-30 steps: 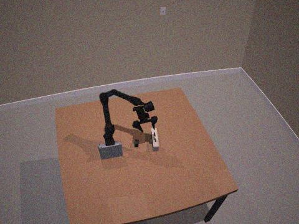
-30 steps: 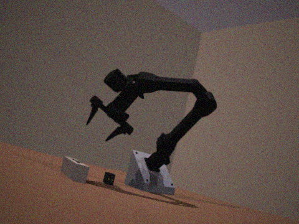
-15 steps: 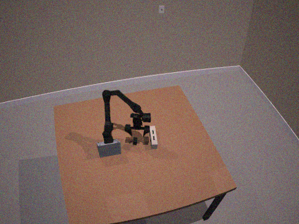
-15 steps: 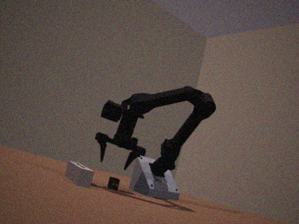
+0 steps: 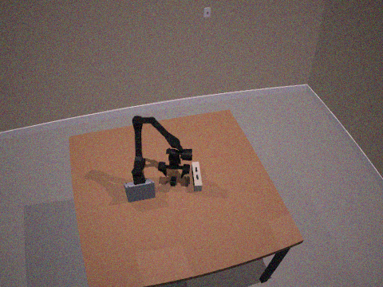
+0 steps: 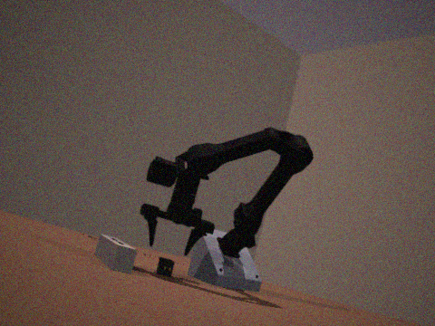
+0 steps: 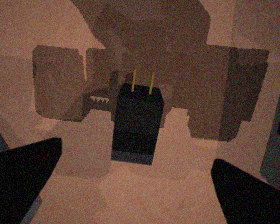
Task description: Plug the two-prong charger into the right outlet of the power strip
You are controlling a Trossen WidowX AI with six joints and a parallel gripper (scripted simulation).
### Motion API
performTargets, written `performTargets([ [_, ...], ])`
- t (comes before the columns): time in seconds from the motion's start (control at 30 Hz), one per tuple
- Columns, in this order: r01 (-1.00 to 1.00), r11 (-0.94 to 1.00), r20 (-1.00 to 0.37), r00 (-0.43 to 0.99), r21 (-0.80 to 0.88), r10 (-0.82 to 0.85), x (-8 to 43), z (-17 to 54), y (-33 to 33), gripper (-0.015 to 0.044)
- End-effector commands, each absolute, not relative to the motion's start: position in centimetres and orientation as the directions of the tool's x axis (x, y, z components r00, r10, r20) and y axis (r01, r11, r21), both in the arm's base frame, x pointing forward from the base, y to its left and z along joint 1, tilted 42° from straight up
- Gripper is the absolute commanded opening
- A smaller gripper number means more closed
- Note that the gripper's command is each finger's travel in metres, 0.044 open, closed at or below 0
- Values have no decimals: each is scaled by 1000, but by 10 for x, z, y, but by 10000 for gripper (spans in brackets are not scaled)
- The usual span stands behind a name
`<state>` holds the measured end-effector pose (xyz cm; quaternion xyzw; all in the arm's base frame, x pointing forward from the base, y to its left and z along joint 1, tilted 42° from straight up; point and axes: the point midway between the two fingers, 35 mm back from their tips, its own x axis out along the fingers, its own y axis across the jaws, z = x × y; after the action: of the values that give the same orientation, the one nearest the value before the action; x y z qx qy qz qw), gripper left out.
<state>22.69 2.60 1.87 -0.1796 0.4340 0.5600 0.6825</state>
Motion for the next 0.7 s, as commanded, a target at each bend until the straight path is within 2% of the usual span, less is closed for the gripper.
performTargets([
  [0.0,-918,309,-789,-6,248,615,225,15,30,440],
  [0.67,-918,310,-789,-6,248,614,226,-8,50,440],
])
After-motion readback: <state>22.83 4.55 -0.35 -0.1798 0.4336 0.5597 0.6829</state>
